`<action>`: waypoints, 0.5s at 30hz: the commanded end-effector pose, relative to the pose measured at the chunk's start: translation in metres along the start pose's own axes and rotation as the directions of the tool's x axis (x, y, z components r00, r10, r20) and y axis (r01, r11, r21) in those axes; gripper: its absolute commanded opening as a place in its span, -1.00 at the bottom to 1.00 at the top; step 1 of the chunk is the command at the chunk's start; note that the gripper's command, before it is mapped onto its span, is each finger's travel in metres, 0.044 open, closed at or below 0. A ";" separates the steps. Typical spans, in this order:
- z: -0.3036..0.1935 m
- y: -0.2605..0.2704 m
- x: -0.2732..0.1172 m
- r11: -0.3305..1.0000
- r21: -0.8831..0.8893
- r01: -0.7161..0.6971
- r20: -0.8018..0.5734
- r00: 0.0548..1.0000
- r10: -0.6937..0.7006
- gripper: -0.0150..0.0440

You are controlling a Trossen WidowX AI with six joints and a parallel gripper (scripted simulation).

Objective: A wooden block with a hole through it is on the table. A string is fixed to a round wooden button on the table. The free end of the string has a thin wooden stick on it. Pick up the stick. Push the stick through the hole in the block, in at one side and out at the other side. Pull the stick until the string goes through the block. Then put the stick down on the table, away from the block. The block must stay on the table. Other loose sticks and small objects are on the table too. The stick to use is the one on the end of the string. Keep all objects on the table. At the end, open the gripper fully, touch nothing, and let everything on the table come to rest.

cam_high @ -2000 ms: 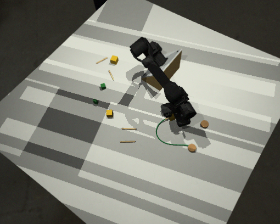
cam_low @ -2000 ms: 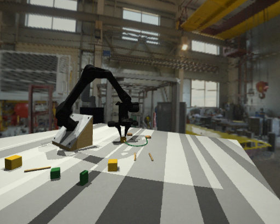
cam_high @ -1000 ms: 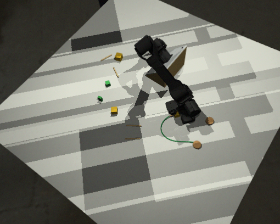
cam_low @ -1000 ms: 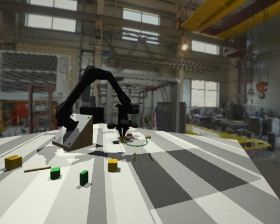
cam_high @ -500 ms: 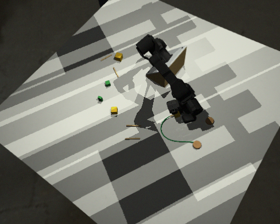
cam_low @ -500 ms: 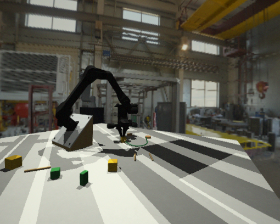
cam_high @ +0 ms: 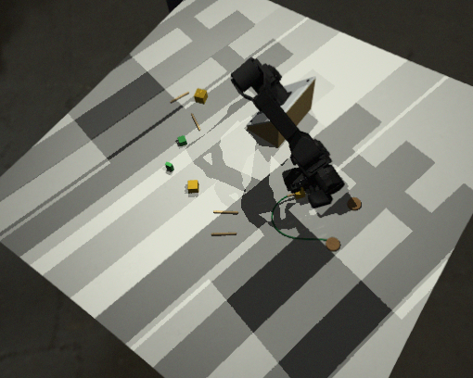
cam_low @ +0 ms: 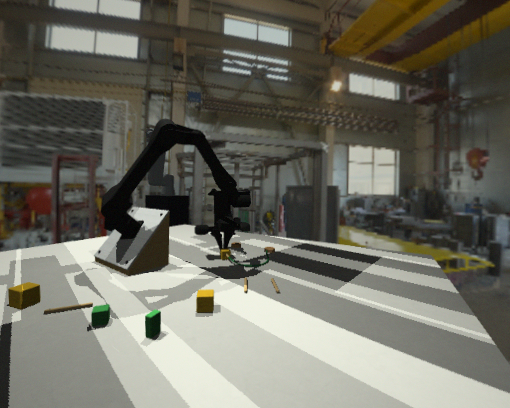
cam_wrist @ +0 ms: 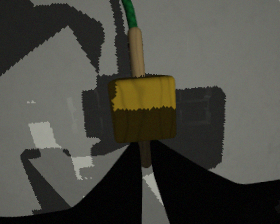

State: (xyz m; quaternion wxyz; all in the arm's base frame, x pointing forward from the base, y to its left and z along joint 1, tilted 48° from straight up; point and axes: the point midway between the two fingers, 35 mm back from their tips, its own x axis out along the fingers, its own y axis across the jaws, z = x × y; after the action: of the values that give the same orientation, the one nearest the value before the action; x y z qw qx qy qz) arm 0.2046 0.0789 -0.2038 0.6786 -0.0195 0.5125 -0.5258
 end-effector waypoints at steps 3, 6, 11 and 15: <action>-0.001 0.000 0.002 1.000 0.008 -0.002 0.011 1.000 0.002 -0.49; -0.001 0.000 0.002 1.000 0.010 -0.004 0.014 1.000 0.004 -0.49; -0.001 0.000 0.002 1.000 0.015 -0.008 0.019 1.000 0.008 -0.49; -0.002 0.001 0.001 1.000 0.012 -0.011 0.015 1.000 0.011 -0.49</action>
State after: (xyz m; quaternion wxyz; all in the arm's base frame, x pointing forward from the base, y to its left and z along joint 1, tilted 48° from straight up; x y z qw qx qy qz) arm 0.2042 0.0796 -0.2053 0.6855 -0.0163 0.5043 -0.5249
